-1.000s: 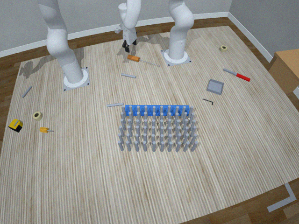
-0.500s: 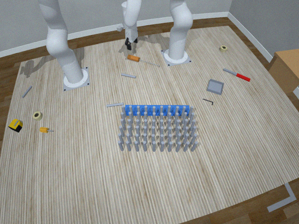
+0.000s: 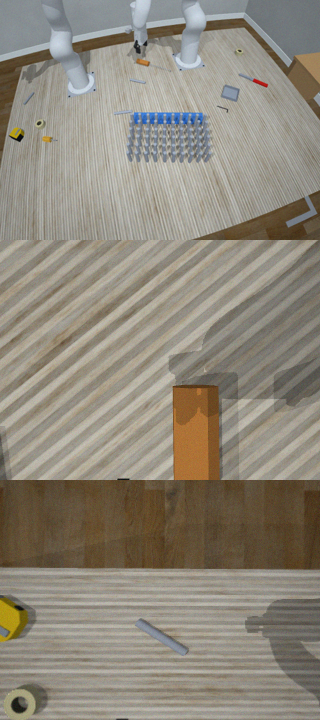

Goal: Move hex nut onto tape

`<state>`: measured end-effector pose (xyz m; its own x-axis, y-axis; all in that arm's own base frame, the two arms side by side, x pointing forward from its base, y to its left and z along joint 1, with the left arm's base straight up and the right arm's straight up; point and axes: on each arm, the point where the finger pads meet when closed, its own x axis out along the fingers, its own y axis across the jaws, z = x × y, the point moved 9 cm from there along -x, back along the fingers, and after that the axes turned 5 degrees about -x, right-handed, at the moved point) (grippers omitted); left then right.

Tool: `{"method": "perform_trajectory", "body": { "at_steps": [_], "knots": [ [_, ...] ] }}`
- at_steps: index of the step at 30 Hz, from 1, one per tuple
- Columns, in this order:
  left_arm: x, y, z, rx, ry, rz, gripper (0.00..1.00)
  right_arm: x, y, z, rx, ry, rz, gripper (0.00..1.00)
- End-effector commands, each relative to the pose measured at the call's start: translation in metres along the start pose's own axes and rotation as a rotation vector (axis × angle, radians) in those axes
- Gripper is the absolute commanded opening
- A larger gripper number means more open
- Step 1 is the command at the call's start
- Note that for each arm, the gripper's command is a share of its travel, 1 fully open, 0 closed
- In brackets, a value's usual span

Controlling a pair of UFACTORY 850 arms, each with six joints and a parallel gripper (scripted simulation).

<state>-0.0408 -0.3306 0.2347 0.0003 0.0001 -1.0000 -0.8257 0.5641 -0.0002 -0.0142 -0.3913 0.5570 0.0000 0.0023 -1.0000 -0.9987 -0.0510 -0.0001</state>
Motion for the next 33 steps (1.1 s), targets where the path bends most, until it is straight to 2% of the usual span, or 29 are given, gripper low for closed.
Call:
{"method": "perform_trajectory", "body": {
  "at_steps": [1, 9, 19, 28, 33],
  "knots": [
    [0.0, 0.0, 0.0, 0.0, 0.001, -0.001, 0.65, -0.001, 0.0, 0.0, 0.0, 0.002, 0.0, 1.0],
    [0.005, 0.0, -0.001, -0.006, 0.001, 0.0, 0.65, -0.001, 0.0, 0.0, 0.0, 0.002, 0.0, 1.0],
    [0.039, 0.0, -0.001, -0.006, 0.001, 0.0, 0.65, -0.001, 0.0, 0.0, 0.0, 0.002, 0.0, 1.0],
    [0.058, 0.0, -0.001, -0.006, 0.001, 0.0, 0.65, -0.001, 0.0, 0.0, 0.0, 0.002, 0.0, 1.0],
    [0.062, 0.0, -0.001, -0.006, 0.001, 0.0, 0.65, -0.001, 0.0, 0.0, 0.0, 0.002, 0.0, 1.0]
  ]
}}
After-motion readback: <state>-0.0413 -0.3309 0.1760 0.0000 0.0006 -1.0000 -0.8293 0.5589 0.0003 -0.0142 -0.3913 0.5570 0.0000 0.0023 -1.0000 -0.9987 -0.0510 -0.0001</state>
